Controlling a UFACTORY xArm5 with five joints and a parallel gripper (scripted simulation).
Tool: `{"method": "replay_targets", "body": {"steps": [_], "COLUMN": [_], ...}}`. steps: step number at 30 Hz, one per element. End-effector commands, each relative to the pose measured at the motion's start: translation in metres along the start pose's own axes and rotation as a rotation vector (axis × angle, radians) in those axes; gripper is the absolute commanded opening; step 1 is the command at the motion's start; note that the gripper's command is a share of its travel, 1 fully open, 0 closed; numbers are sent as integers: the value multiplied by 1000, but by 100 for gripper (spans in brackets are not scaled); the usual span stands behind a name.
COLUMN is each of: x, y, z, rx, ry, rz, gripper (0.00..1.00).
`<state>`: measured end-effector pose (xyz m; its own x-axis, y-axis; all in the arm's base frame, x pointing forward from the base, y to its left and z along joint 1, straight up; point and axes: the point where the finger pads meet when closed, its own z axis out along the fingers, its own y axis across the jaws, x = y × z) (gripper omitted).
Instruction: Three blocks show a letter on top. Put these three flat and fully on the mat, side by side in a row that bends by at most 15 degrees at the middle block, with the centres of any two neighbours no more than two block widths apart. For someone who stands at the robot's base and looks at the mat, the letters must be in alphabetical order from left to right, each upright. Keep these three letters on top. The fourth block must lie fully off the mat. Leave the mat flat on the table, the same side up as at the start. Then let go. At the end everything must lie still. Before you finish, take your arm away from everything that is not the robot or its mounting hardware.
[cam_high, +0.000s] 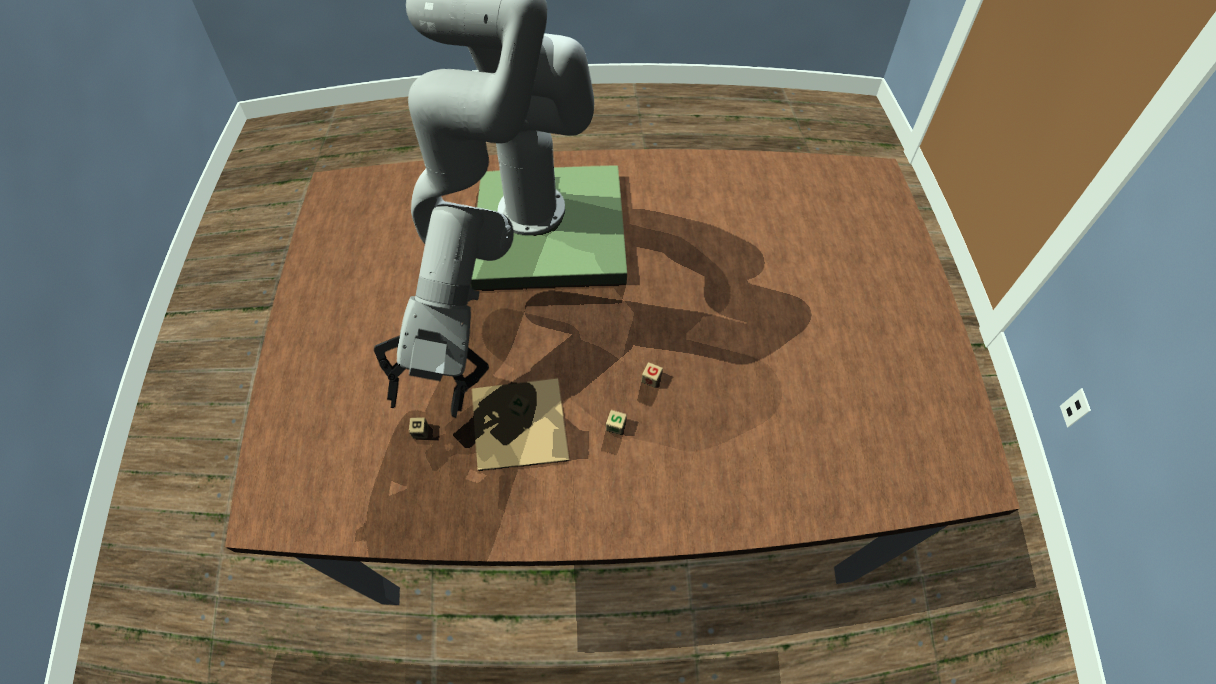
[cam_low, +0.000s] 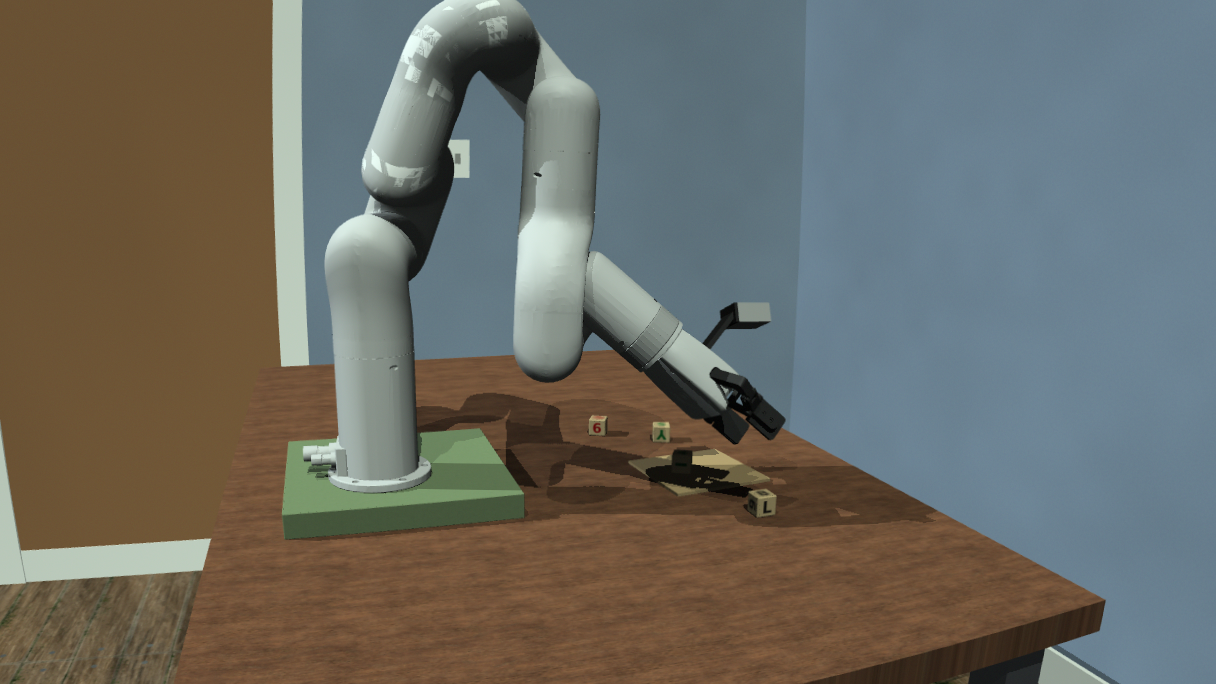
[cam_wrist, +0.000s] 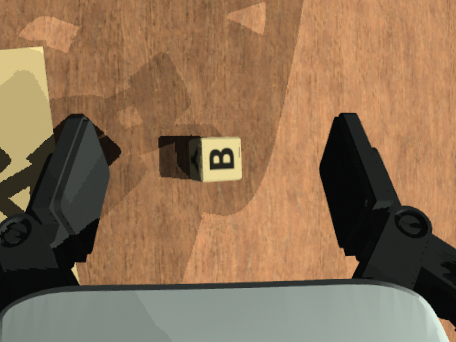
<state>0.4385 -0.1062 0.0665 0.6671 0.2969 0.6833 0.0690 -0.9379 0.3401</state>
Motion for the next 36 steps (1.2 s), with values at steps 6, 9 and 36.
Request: {"method": "replay_targets", "body": {"steps": [6, 9, 36], "x": [9, 16, 87], "y": [-3, -6, -31], "z": [8, 15, -13], "rx": [29, 57, 236], "ry": [-37, -77, -442], "rz": [17, 33, 147], "gripper": [100, 100, 100]}}
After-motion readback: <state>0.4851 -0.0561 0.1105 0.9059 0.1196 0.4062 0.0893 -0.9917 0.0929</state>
